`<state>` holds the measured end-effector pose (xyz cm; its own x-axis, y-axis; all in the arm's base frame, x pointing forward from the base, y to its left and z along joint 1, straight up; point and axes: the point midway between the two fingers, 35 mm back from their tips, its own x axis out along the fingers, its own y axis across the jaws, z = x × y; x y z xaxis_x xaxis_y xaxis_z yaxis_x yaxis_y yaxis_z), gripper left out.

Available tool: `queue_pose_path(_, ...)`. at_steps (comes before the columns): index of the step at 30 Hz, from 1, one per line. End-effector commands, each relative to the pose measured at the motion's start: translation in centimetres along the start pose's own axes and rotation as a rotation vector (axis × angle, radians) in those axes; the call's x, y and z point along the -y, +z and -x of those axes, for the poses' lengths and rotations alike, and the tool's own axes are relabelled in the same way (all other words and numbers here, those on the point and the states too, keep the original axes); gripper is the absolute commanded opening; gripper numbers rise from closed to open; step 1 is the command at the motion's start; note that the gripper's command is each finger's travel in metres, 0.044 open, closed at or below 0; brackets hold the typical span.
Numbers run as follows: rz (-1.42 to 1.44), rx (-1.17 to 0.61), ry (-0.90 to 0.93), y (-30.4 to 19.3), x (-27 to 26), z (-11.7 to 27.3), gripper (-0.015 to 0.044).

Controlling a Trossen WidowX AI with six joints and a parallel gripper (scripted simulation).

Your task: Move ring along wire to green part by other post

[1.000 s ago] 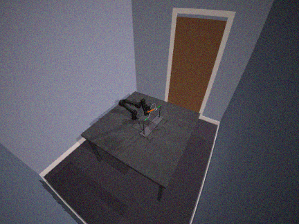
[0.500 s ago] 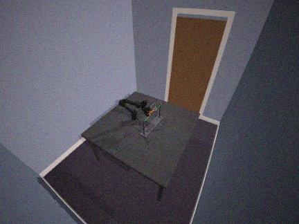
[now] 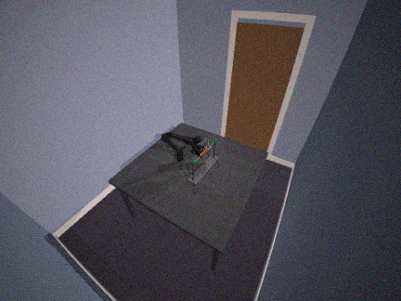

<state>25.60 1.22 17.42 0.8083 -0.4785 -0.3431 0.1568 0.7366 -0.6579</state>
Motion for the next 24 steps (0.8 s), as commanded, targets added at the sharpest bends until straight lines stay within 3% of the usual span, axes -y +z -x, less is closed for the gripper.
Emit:
queue_pose_path(1,-0.081,-0.014,0.058,0.1,-1.6,0.1,-0.015)
queue_pose_path(24,-0.473,-0.059,0.315,2.0,-8.5,2.3,-0.015)
